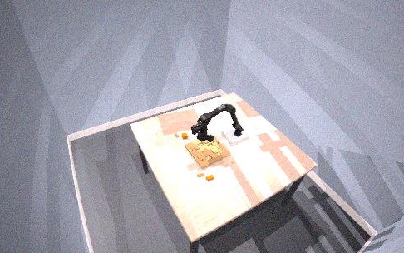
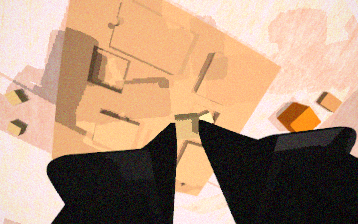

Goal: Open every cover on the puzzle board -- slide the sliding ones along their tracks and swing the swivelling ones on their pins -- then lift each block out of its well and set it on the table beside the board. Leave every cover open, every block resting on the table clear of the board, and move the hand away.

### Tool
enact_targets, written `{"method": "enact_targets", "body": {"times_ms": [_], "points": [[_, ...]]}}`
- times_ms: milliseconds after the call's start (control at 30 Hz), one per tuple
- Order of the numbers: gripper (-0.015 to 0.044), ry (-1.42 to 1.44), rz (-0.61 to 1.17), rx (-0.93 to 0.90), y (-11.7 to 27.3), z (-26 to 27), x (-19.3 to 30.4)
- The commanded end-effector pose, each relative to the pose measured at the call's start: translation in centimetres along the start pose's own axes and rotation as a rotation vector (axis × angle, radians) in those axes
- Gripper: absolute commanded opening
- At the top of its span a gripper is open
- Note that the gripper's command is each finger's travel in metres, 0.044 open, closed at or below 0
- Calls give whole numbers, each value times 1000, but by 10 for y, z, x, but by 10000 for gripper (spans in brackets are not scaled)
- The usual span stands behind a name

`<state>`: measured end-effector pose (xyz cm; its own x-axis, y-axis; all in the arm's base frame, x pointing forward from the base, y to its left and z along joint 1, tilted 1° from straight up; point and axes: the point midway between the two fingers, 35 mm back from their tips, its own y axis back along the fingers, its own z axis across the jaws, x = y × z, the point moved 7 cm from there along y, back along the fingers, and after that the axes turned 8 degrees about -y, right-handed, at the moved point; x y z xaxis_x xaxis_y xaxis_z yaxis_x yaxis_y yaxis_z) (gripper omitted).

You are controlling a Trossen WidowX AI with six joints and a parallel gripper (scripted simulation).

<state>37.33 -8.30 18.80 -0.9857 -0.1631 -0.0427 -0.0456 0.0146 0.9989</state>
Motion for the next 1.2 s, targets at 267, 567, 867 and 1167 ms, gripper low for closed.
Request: {"method": "enact_targets", "body": {"times_ms": [267,567,867,1167], "points": [[80,4,0,5,1,-41,26],[80,4,3,8,1,-69,48],[80,4,5,11,1,-95,72],[80,4,8,13,1,-117,99]]}}
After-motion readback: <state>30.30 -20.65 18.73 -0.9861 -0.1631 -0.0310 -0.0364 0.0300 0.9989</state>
